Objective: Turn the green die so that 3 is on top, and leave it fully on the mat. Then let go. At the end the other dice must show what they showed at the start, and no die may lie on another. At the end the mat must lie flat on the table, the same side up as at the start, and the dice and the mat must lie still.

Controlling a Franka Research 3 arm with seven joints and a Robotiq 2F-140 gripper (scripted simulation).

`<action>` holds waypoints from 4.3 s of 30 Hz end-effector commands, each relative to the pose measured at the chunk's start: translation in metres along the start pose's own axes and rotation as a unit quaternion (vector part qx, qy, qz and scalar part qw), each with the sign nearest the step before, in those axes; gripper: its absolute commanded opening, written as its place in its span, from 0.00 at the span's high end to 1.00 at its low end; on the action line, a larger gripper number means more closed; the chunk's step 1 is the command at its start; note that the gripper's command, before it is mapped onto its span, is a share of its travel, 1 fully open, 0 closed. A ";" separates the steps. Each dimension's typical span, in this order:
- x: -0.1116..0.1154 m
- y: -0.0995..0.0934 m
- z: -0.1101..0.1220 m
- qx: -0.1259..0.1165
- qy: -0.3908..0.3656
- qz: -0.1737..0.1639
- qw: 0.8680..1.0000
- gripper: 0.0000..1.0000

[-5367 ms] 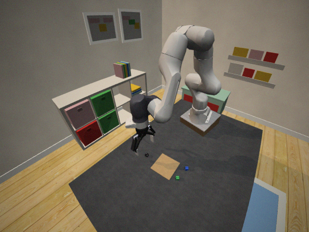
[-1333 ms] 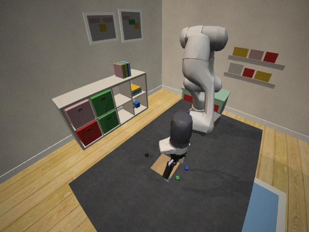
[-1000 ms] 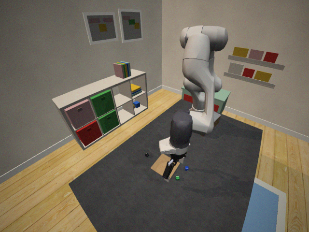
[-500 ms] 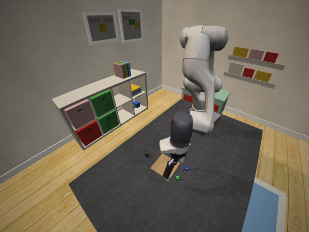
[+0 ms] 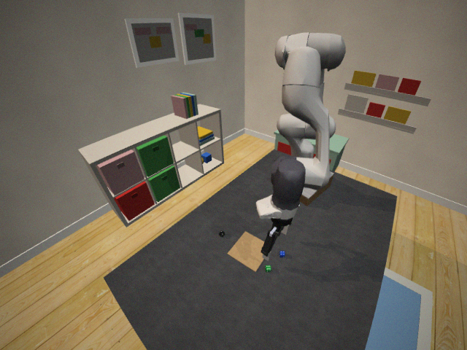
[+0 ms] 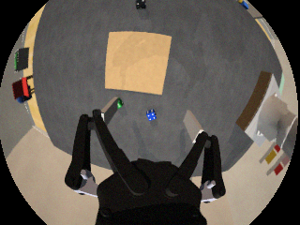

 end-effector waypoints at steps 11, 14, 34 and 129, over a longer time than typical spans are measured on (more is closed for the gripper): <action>0.008 -0.002 0.010 -0.008 0.019 -0.001 1.000 0.00; 0.008 -0.002 0.010 -0.008 0.019 -0.001 1.000 0.00; 0.008 -0.002 0.010 -0.008 0.019 -0.001 1.000 0.00; 0.006 -0.089 -0.083 -0.008 -0.336 0.003 0.942 0.00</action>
Point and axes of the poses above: the point where the finger pads meet when closed, its own y axis out along the fingers, its own z axis across the jaws, x = y × z, the point moved 4 cm from there along -y, back along the fingers, and after that the axes turned 11 degrees about -y, right-handed, at the moved point
